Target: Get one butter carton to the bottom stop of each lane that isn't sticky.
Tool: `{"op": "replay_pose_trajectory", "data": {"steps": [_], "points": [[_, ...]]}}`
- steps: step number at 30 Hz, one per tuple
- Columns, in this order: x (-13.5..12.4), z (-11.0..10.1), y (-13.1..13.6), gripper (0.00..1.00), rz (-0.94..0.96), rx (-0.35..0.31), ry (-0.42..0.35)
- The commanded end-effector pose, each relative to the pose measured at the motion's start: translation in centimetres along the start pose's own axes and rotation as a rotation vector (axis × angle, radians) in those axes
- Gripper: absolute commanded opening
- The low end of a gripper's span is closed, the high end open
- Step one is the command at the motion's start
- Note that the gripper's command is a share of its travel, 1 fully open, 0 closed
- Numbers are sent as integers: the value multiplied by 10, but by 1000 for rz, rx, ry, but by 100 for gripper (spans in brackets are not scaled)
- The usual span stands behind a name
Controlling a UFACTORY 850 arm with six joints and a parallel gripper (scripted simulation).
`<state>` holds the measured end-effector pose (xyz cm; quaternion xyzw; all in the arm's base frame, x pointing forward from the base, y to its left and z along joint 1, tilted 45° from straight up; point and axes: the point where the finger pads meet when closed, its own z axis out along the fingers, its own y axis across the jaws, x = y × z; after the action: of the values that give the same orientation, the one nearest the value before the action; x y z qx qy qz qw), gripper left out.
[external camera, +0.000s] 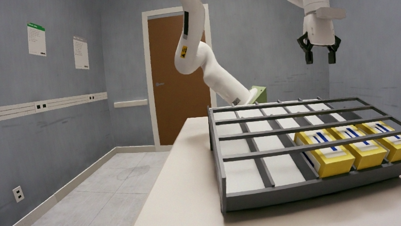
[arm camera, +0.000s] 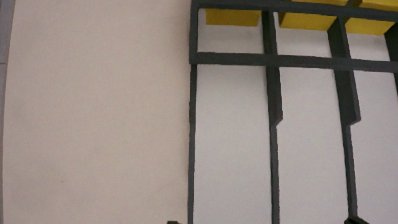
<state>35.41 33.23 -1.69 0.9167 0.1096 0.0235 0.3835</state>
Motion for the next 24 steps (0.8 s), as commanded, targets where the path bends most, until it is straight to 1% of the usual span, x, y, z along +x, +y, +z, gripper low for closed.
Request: {"op": "replay_pose_trajectory", "data": {"steps": [1, 2, 3, 5, 6, 11, 12, 19, 20, 24], "points": [[1, -3, 0, 100, 1, 2, 4], [1, -3, 0, 100, 1, 2, 4], [-32, -23, 58, 100, 1, 1, 1], [-33, -24, 59, 100, 1, 1, 1], [-36, -25, 64, 100, 1, 1, 1], [-66, -45, 118, 100, 1, 1, 1], [-69, -48, 123, 100, 1, 1, 1], [-69, -48, 123, 100, 1, 1, 1], [-66, -44, 117, 100, 1, -1, 0], [-66, -44, 117, 100, 1, -1, 0]]}}
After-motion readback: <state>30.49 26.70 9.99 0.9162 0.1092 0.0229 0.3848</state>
